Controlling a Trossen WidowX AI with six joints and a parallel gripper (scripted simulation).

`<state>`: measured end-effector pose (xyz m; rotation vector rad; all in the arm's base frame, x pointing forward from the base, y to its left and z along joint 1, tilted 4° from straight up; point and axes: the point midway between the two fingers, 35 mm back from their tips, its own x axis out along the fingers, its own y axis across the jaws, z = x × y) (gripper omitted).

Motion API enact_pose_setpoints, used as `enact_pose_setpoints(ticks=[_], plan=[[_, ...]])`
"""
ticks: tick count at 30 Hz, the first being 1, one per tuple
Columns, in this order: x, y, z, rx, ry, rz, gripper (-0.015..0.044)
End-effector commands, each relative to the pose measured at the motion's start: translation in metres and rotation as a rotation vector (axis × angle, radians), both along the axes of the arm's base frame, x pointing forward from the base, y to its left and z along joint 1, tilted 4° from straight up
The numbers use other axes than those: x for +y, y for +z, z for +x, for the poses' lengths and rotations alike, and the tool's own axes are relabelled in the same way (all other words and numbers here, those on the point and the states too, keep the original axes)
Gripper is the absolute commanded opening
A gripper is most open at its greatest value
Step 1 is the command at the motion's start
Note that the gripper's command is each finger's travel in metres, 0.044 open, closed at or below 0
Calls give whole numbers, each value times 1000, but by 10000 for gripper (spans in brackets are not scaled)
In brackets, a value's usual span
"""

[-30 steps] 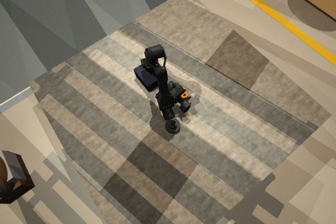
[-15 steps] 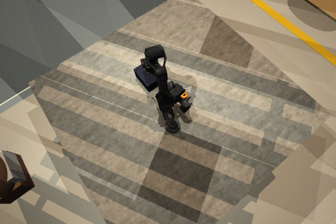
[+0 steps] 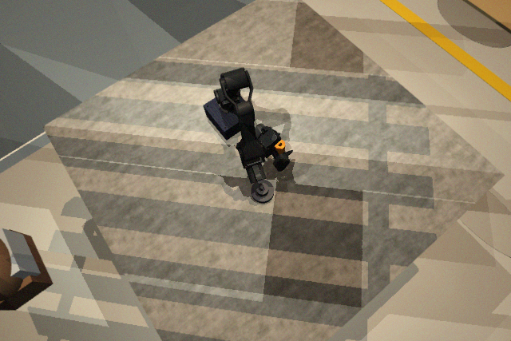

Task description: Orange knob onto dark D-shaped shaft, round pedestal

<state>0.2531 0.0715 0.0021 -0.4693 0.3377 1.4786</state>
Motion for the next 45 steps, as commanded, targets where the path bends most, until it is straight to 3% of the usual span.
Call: enact_pose_setpoints(ticks=[1, 7, 13, 18, 24, 30, 45], plan=[[0, 1, 0, -1, 0, 4, 440], [0, 9, 0, -1, 0, 4, 440], [-2, 78, -6, -1, 0, 0, 440], [-1, 79, -7, 6, 6, -15, 440], [6, 75, -18, 139, 79, -526, 440], [-1, 103, -8, 38, -90, -999, 440], [-1, 104, -8, 40, -113, -1009, 440]])
